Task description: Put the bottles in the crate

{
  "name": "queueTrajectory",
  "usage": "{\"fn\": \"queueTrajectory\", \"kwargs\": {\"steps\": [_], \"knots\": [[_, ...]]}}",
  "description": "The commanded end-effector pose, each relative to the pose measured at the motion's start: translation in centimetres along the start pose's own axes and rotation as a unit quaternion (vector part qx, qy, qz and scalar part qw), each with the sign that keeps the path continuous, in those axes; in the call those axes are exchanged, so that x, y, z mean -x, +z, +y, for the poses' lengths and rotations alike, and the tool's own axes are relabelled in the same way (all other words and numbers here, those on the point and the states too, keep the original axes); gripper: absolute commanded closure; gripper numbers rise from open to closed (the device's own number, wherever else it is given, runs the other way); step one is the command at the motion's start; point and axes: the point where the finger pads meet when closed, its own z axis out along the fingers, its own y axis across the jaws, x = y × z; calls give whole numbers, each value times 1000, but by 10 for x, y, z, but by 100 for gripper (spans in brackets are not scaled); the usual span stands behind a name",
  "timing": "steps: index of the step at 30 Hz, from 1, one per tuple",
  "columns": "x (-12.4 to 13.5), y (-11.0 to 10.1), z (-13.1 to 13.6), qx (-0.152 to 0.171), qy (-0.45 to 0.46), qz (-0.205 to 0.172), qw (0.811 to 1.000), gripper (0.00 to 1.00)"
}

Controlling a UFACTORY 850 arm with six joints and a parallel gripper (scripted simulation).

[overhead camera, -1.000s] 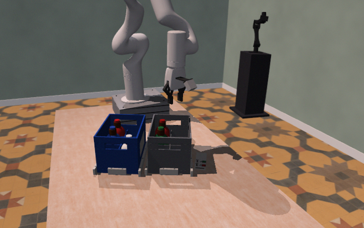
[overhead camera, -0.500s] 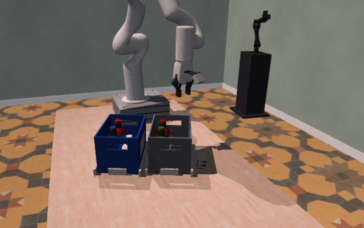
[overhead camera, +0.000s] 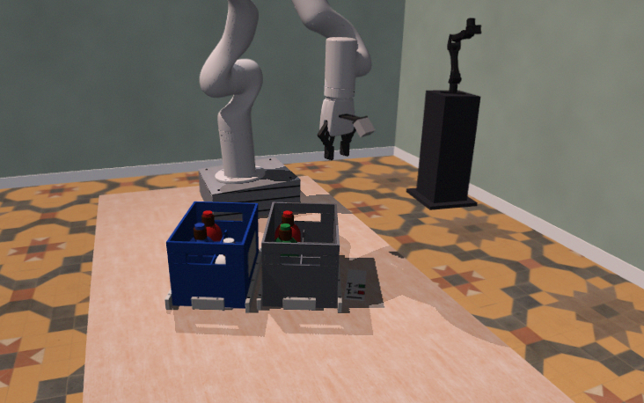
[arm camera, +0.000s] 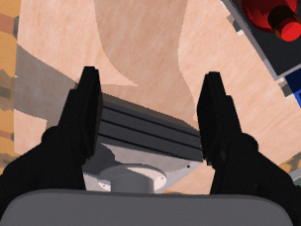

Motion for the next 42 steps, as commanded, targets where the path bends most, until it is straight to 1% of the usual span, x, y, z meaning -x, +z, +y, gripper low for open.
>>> {"fn": "queueTrajectory", "kwargs": {"steps": [1, 11, 13, 28, 30, 42], "knots": [[2, -7, -18, 0, 0, 1, 1000, 35], [10, -23, -65, 0, 0, 1, 1000, 35], [10, -23, -65, 0, 0, 1, 1000, 35], [22, -47, -135, 0, 0, 1, 1000, 35], [22, -47, -135, 0, 0, 1, 1000, 35], [31, -64, -188, 0, 0, 1, 1000, 35]]}}
